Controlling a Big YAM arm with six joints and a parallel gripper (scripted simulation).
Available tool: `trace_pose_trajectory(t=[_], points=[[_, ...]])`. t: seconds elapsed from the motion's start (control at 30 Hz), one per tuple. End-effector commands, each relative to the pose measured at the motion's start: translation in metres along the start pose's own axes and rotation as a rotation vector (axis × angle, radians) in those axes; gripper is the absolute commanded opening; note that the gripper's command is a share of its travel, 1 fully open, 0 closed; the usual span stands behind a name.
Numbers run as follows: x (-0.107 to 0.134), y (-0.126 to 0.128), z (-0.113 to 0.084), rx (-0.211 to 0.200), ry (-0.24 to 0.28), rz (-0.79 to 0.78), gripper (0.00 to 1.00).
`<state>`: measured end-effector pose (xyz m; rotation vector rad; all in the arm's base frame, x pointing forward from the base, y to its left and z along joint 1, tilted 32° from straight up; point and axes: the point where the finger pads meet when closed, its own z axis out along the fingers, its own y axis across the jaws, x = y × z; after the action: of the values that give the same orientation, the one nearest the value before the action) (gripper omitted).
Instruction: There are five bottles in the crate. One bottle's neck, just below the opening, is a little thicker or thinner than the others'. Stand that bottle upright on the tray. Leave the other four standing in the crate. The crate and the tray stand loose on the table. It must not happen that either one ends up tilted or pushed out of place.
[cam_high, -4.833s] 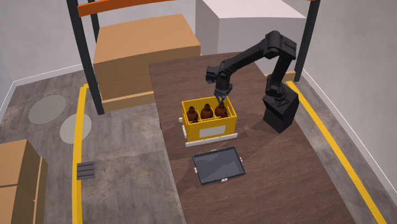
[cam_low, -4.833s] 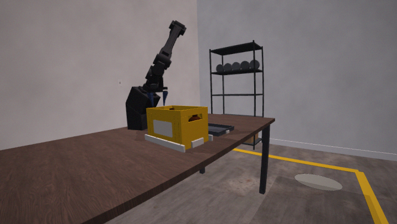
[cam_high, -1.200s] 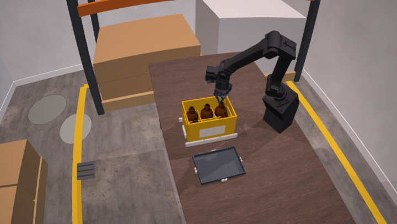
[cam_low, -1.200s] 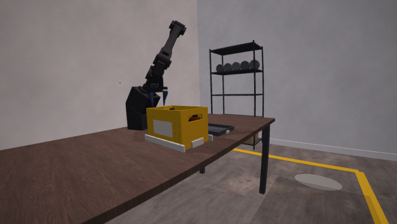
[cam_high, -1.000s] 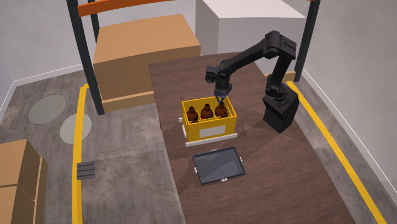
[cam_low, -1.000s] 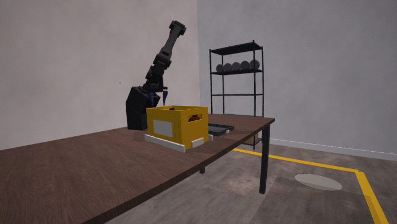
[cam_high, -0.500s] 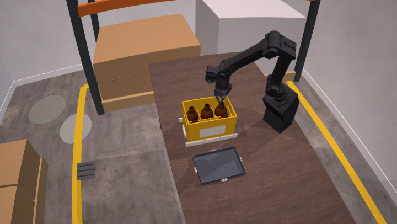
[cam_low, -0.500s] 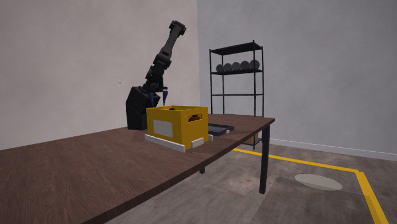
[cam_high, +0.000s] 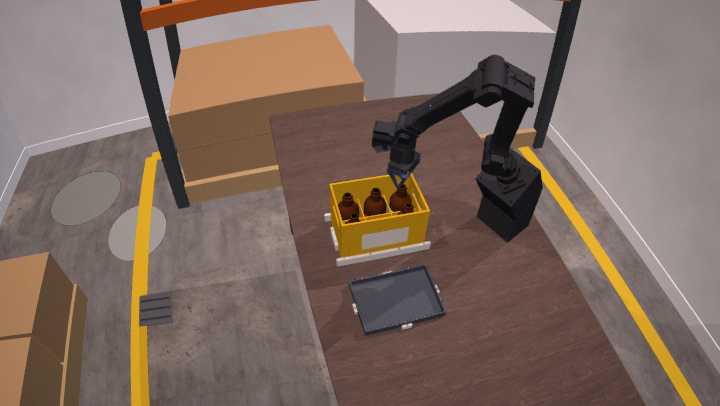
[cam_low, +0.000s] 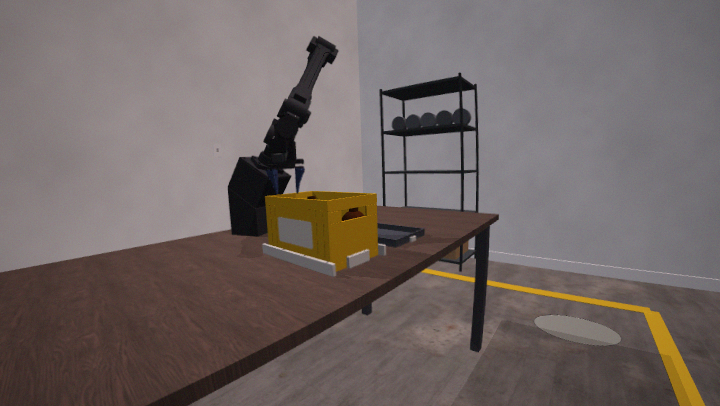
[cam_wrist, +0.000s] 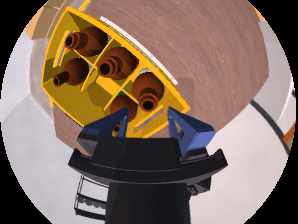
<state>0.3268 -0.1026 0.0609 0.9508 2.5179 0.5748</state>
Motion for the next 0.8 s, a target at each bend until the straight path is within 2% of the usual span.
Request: trace_pose_trajectory(t=[0.0,0.77], points=[[0.004,-0.001,0.011,0.003,0.017,0.004,0.61],[0.005,-0.001,0.036,0.003,0.018,0.004,0.61]])
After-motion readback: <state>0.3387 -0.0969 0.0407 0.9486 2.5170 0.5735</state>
